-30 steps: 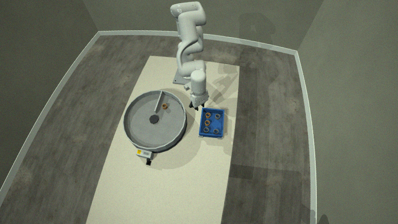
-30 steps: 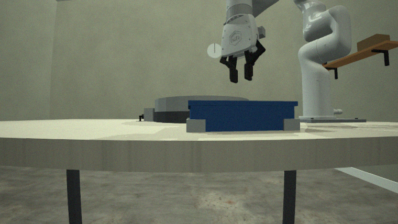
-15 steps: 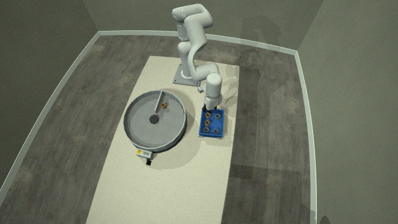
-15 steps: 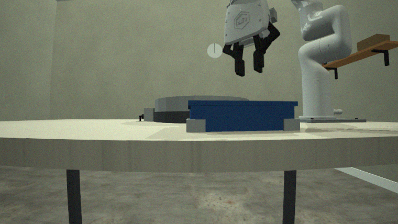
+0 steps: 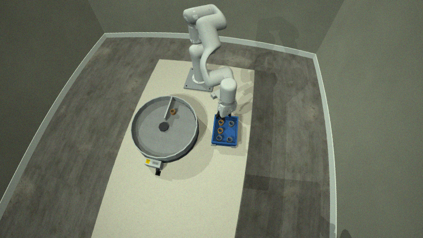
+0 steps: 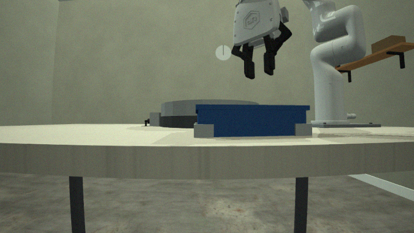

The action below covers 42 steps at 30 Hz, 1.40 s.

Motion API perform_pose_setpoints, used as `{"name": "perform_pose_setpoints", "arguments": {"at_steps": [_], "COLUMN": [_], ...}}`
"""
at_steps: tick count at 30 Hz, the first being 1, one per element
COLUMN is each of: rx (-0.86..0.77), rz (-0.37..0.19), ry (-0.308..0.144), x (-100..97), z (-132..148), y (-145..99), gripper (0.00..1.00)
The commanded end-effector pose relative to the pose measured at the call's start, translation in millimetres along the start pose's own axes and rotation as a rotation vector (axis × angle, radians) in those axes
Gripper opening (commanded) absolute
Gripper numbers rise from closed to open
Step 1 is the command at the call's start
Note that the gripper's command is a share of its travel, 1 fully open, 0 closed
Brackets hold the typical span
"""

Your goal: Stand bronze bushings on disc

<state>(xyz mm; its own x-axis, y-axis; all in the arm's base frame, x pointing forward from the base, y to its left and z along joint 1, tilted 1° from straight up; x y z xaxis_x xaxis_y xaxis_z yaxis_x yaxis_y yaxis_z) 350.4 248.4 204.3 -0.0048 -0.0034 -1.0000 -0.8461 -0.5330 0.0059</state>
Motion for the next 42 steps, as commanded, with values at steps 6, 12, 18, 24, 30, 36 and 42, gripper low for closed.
{"name": "perform_pose_setpoints", "arguments": {"at_steps": [6,12,18,24,30,36,42], "rx": [0.0,-0.015,-0.077,-0.181,-0.196,-0.196,-0.196], "rz": [-0.004,-0.004,-0.003,-0.002,-0.002,-0.002,-0.002], "ry": [0.0,0.0,0.0,0.0,0.0,0.0,0.0], "x": [-1.3,-1.3,-1.2,-1.2,-1.1,-1.1,-1.1], "z": [0,-3,-15,-36,-39,-39,-39], "y": [-1,-3,-11,-26,-28,-28,-28], "gripper": [0.41,0.41,0.41,0.41,0.41,0.41,0.41]}}
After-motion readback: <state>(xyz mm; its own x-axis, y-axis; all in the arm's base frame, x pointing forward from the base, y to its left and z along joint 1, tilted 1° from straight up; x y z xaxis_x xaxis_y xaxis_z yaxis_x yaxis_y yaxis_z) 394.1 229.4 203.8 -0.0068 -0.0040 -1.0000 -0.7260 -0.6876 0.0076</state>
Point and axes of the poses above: the point where the finger pads meet when closed, its own x axis out along the fingers, its own z axis across the jaws, y = z × x, the point moved 8 cm from there along -x, back along the fingers, and after that the axes turned 15 degrees about x, right-handed, at the moved point
